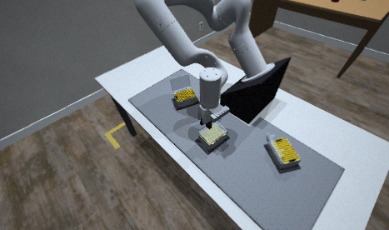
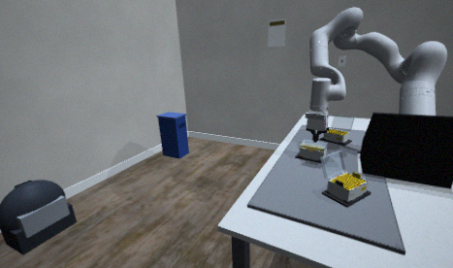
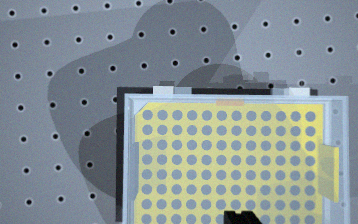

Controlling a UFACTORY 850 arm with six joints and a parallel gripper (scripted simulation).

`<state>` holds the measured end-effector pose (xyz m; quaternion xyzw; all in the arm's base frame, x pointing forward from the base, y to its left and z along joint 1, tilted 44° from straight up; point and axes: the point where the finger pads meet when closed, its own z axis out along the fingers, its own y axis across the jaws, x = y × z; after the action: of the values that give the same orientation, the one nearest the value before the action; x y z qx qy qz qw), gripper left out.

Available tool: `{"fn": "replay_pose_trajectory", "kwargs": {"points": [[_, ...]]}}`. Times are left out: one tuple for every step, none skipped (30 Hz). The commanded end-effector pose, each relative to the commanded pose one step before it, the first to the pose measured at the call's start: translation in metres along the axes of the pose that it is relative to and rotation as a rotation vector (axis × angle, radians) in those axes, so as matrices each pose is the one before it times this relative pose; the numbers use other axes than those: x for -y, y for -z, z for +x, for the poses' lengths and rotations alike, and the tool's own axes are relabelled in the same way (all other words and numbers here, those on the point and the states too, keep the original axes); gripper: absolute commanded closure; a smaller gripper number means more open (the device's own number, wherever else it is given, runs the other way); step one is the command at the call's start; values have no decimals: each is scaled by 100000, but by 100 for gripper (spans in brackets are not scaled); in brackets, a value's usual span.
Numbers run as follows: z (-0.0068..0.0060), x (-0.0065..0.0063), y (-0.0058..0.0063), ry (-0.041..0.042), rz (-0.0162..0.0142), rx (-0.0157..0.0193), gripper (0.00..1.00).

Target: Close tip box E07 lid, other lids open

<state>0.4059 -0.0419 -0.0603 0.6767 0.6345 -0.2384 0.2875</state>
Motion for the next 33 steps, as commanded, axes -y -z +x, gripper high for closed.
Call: {"fn": "replay_pose_trajectory", "kwargs": {"points": [[19, -46, -10, -28, -91, -45, 100], [0, 0, -10, 0, 0, 0, 100], [0, 0, -10, 0, 0, 0, 100], [0, 0, 0, 0, 0, 0, 100], [0, 0, 0, 0, 0, 0, 100], [0, 0, -11, 0, 0, 0, 100], [0, 0, -10, 0, 0, 0, 100], [0, 0, -10, 0, 0, 0, 100], [0, 0, -10, 0, 0, 0, 100], [0, 0, -10, 0, 0, 0, 100], [0, 0, -10, 0, 0, 0, 100], [0, 0, -10, 0, 0, 0, 100], [0, 0, -10, 0, 0, 0, 100], [0, 0, -10, 0, 0, 0, 100], [0, 0, -10, 0, 0, 0, 100], [0, 0, -10, 0, 0, 0, 100], [0, 0, -10, 0, 0, 0, 100], [0, 0, -10, 0, 0, 0, 100], [0, 0, -10, 0, 0, 0, 100], [0, 0, -10, 0, 0, 0, 100], [0, 0, 0, 0, 0, 0, 100], [0, 0, 0, 0, 0, 0, 100], [0, 0, -11, 0, 0, 0, 100], [0, 0, -10, 0, 0, 0, 100], [0, 0, -10, 0, 0, 0, 100], [0, 0, -10, 0, 0, 0, 100], [0, 0, -10, 0, 0, 0, 100], [0, 0, -10, 0, 0, 0, 100], [0, 0, -10, 0, 0, 0, 100], [0, 0, -10, 0, 0, 0, 100], [0, 0, -10, 0, 0, 0, 100], [0, 0, -10, 0, 0, 0, 100], [0, 0, -10, 0, 0, 0, 100]]}}
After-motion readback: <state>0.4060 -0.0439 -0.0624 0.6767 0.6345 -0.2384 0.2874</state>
